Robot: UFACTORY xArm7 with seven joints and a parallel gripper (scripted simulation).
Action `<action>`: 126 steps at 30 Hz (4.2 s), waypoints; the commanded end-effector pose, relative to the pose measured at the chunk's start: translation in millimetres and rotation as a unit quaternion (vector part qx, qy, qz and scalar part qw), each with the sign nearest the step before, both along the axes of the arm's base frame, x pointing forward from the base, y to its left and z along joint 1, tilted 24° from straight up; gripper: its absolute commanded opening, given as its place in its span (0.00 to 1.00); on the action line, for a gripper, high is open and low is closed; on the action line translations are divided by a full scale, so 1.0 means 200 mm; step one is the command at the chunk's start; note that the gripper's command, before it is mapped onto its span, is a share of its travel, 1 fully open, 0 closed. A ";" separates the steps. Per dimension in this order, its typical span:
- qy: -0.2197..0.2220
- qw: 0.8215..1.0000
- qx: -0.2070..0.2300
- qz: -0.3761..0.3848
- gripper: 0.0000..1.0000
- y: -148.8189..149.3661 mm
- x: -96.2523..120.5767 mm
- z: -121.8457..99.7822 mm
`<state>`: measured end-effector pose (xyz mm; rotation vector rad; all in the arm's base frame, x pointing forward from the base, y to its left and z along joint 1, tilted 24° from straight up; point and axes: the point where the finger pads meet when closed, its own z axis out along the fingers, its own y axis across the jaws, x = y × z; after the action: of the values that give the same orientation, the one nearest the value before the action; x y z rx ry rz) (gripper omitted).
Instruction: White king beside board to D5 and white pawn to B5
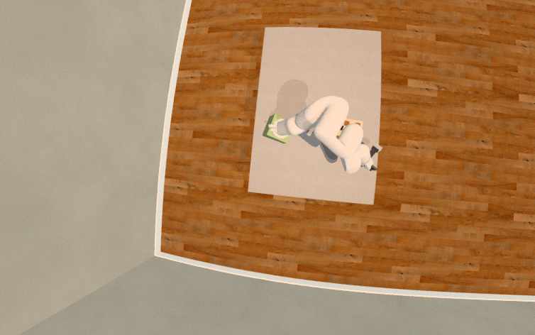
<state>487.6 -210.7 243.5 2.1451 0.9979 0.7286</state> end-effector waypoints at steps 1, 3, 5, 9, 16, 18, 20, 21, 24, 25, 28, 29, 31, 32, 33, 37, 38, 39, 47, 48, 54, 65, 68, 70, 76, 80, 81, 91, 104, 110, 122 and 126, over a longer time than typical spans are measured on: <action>-0.001 1.000 -0.001 0.000 1.00 0.00 0.00 0.01; -0.001 1.000 -0.001 0.000 1.00 0.00 0.00 0.01; 0.010 1.000 0.021 -0.019 1.00 0.02 0.01 0.00; 0.010 1.000 0.021 -0.019 1.00 0.02 0.01 0.00; 0.010 1.000 0.021 -0.019 1.00 0.02 0.01 0.00; 0.010 1.000 0.021 -0.019 1.00 0.02 0.01 0.00; 0.010 1.000 0.021 -0.019 1.00 0.02 0.01 0.00; 0.010 1.000 0.021 -0.019 1.00 0.02 0.01 0.00; 0.010 1.000 0.021 -0.019 1.00 0.02 0.01 0.00; 0.010 1.000 0.021 -0.019 1.00 0.02 0.01 0.00; 0.010 1.000 0.021 -0.019 1.00 0.02 0.01 0.00; 0.010 1.000 0.021 -0.019 1.00 0.02 0.01 0.00; 0.010 1.000 0.021 -0.019 1.00 0.02 0.01 0.00; 0.010 1.000 0.021 -0.019 1.00 0.02 0.01 0.00; 0.010 1.000 0.021 -0.019 1.00 0.02 0.01 0.00; 0.010 1.000 0.021 -0.019 1.00 0.02 0.01 0.00; 0.010 1.000 0.021 -0.019 1.00 0.02 0.01 0.00; 0.010 1.000 0.021 -0.019 1.00 0.02 0.01 0.00; 0.010 1.000 0.021 -0.019 1.00 0.02 0.01 0.00; 0.010 1.000 0.021 -0.019 1.00 0.02 0.01 0.00; 0.010 1.000 0.021 -0.019 1.00 0.02 0.01 0.00; 0.021 0.998 0.043 -0.040 1.00 0.04 0.02 -0.02; 0.033 0.996 0.065 -0.061 1.00 0.07 0.02 -0.03; 0.033 0.996 0.065 -0.061 1.00 0.07 0.02 -0.03; 0.033 0.996 0.065 -0.061 1.00 0.07 0.02 -0.03; 0.033 0.996 0.065 -0.061 1.00 0.07 0.02 -0.03; 0.033 0.996 0.065 -0.061 1.00 0.07 0.02 -0.03; 0.033 0.996 0.065 -0.061 1.00 0.07 0.02 -0.03; 0.045 0.992 0.087 -0.082 1.00 0.11 0.02 -0.04; 0.057 0.987 0.110 -0.105 1.00 0.15 0.01 -0.04; 0.113 0.954 0.199 -0.196 1.00 0.36 -0.04 -0.06; 0.129 0.942 0.219 -0.219 1.00 0.43 -0.07 -0.06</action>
<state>478.7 -137.9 228.5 2.6918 0.5452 0.5499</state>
